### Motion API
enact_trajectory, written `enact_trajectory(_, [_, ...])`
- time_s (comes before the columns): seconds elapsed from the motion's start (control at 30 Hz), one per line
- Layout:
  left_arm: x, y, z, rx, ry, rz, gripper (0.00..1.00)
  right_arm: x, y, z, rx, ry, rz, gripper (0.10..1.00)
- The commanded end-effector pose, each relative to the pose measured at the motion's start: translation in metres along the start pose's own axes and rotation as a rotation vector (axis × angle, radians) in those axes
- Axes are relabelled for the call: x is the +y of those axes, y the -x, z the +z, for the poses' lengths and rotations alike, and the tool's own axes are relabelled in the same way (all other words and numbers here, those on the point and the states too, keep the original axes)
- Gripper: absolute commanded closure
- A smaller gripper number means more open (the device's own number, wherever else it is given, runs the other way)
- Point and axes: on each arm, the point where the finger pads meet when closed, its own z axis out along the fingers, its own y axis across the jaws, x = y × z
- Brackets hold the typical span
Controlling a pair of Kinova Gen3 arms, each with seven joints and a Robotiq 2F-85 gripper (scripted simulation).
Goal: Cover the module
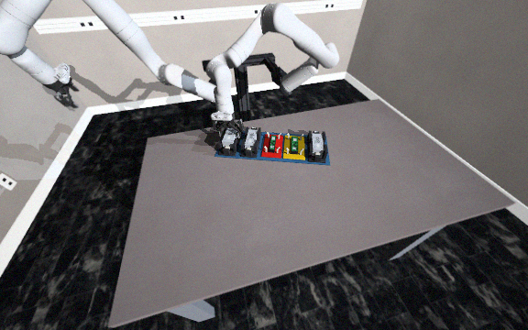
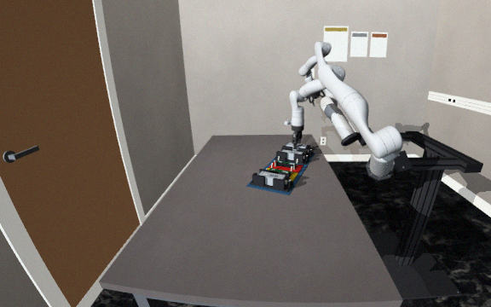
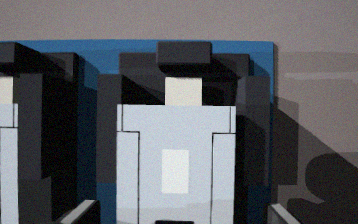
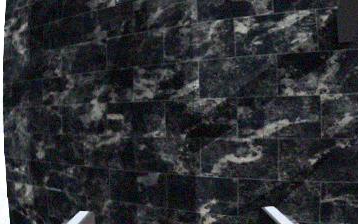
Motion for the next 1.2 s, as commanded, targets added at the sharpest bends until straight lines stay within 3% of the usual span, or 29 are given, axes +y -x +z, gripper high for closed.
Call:
enact_trajectory(0.0, [0.0006,-0.0001,0.0011,0.001,0.002,0.005,0.002,-0.0004,0.0003,-0.0004,-0.001,0.0,0.001,0.1])
enact_trajectory(0.6, [0.0007,0.0002,0.0024,0.001,0.002,0.005,0.002,-0.0004,0.0003,-0.0004,-0.001,0.0,0.001,0.1])
enact_trajectory(0.63, [0.0009,-0.0008,-0.0003,0.003,0.002,0.0,0.305,-0.0004,0.0003,-0.0004,-0.001,0.0,0.001,0.1])
enact_trajectory(1.17, [0.0009,-0.0008,-0.0003,0.003,0.002,0.0,0.305,-0.0004,0.0003,-0.0004,-0.001,0.0,0.001,0.1])
